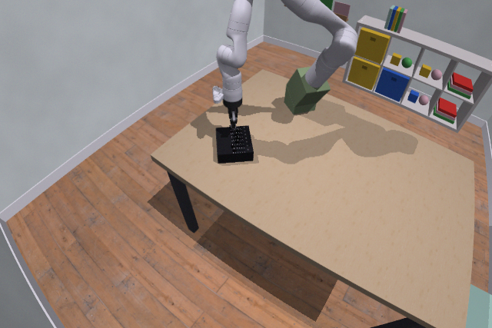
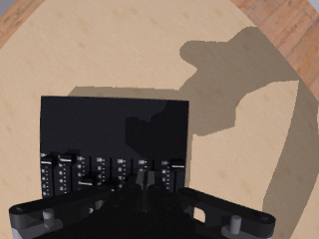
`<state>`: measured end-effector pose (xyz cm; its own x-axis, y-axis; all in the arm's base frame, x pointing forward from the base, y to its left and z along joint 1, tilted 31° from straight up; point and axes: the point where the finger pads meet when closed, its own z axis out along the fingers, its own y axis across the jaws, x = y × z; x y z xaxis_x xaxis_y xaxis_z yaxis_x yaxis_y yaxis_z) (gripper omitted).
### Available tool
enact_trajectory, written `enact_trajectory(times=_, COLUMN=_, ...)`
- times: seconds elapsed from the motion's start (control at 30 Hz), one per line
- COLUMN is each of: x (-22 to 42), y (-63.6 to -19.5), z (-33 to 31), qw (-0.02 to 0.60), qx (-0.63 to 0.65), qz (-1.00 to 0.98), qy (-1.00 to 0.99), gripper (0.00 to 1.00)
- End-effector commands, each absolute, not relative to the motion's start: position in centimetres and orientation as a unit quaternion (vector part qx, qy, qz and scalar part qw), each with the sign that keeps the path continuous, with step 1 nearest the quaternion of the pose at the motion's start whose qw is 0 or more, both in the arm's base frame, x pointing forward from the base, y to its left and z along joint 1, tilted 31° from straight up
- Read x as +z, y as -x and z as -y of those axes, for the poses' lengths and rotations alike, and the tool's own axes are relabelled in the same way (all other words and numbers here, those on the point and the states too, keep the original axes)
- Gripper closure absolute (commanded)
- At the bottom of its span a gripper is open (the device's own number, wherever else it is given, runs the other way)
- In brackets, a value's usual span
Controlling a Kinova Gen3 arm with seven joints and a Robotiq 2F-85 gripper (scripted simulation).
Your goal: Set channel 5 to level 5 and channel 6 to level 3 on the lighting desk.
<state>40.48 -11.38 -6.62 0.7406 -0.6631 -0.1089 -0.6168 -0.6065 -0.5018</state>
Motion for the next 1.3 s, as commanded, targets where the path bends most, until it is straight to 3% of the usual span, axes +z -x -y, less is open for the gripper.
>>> enact_trajectory(times=0.0, x=-5.8, y=-40.0, z=12.2, qw=0.260, qx=-0.044, qz=-0.358, qy=0.896, gripper=1.00)
enact_trajectory(times=0.57, x=-5.4, y=-39.9, z=12.4, qw=0.260, qx=-0.044, qz=-0.358, qy=0.896, gripper=1.00)
enact_trajectory(times=0.6, x=-5.4, y=-39.9, z=12.4, qw=0.260, qx=-0.044, qz=-0.358, qy=0.896, gripper=0.00)
enact_trajectory(times=1.27, x=-0.4, y=-38.3, z=14.9, qw=0.260, qx=-0.044, qz=-0.358, qy=0.896, gripper=0.00)
